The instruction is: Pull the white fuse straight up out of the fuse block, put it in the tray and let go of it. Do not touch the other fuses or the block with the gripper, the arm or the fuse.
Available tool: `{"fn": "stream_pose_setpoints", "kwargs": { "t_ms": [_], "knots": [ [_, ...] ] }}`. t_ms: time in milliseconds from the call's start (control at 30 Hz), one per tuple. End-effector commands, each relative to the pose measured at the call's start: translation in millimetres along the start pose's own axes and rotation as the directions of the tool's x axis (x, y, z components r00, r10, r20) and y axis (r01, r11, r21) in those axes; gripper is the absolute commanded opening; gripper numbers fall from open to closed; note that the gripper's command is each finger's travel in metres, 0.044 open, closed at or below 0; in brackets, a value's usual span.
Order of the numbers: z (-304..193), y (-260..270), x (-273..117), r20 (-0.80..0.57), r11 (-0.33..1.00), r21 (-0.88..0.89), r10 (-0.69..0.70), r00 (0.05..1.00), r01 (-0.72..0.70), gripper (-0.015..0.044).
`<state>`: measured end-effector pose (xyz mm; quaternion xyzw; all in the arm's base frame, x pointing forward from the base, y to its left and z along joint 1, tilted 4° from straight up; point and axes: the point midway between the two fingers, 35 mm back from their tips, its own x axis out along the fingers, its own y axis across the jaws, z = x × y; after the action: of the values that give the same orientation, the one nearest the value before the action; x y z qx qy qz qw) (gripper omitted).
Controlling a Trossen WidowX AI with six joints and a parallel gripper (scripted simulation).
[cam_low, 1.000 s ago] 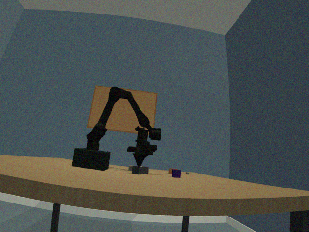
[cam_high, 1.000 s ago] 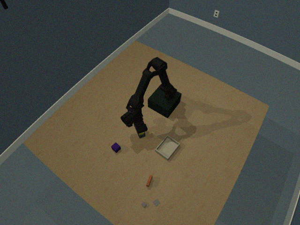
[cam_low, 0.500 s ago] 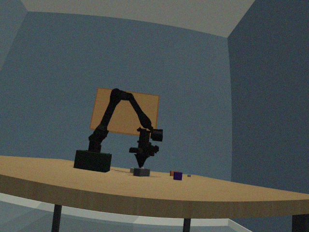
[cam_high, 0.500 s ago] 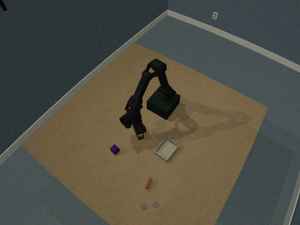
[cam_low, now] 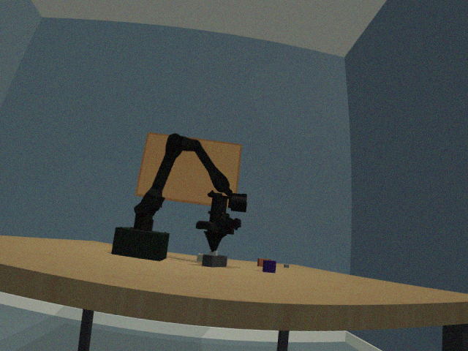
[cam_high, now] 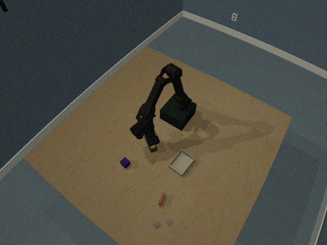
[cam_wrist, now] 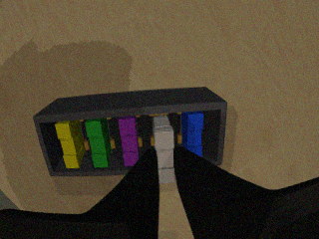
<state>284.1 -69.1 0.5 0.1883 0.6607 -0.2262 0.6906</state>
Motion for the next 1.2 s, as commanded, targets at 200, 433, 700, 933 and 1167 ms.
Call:
{"fn": "stream_pose_setpoints", "kwargs": {
  "t_ms": [200, 433, 700, 933, 1167],
  "knots": [
    [1, 0, -8, 0.009, 1.000, 0.003, 0.001, 1.000, -0.001, 0.0000],
    [1, 0, -11, 0.009, 1.000, 0.002, 0.001, 1.000, -0.001, 0.0000],
    [1, 0, -15, 0.009, 1.000, 0.002, 0.001, 1.000, -0.001, 0.0000],
    [1, 0, -19, 0.010, 1.000, 0.002, 0.000, 1.000, 0.000, 0.0000],
    [1, 0, -21, 0.010, 1.000, 0.001, 0.000, 1.000, 0.000, 0.0000]
  ]
}}
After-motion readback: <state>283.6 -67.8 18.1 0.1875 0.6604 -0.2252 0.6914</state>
